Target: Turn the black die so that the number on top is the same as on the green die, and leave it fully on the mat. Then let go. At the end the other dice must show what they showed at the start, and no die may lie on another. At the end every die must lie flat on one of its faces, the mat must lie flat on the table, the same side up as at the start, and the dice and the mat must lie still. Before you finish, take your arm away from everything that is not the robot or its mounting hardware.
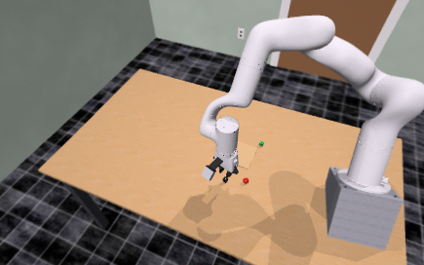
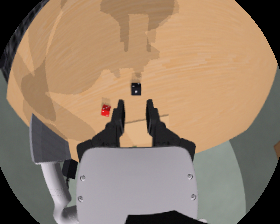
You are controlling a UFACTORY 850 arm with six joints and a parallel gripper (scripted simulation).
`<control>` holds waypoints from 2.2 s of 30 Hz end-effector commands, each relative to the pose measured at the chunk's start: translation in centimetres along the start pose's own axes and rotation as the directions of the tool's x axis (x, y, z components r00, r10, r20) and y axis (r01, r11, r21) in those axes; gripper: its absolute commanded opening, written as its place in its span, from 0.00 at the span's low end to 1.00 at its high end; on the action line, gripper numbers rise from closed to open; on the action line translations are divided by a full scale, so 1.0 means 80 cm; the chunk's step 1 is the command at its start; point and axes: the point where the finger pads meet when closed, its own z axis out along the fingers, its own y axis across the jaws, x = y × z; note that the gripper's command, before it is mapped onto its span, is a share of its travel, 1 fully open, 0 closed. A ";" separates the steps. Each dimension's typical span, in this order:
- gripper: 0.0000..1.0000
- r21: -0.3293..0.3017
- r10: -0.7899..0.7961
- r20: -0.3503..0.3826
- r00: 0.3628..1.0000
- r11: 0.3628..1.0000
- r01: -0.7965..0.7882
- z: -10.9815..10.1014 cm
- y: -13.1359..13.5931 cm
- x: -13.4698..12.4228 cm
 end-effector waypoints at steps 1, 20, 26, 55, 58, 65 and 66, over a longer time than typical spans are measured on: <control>0.36 -0.001 0.000 -0.001 1.000 1.000 0.000 0.005 0.001 0.001; 0.36 -0.001 0.000 -0.001 1.000 1.000 0.000 0.037 0.001 0.001; 0.36 -0.001 0.000 -0.001 1.000 1.000 0.000 0.044 0.002 0.001; 0.36 -0.001 0.000 -0.001 1.000 1.000 0.000 0.056 0.002 0.001; 0.36 -0.001 0.000 -0.001 1.000 1.000 0.000 0.056 0.002 0.001; 0.36 -0.001 0.000 -0.001 1.000 1.000 0.000 0.056 0.002 0.001; 0.36 -0.001 0.000 -0.001 1.000 1.000 0.000 0.056 0.002 0.001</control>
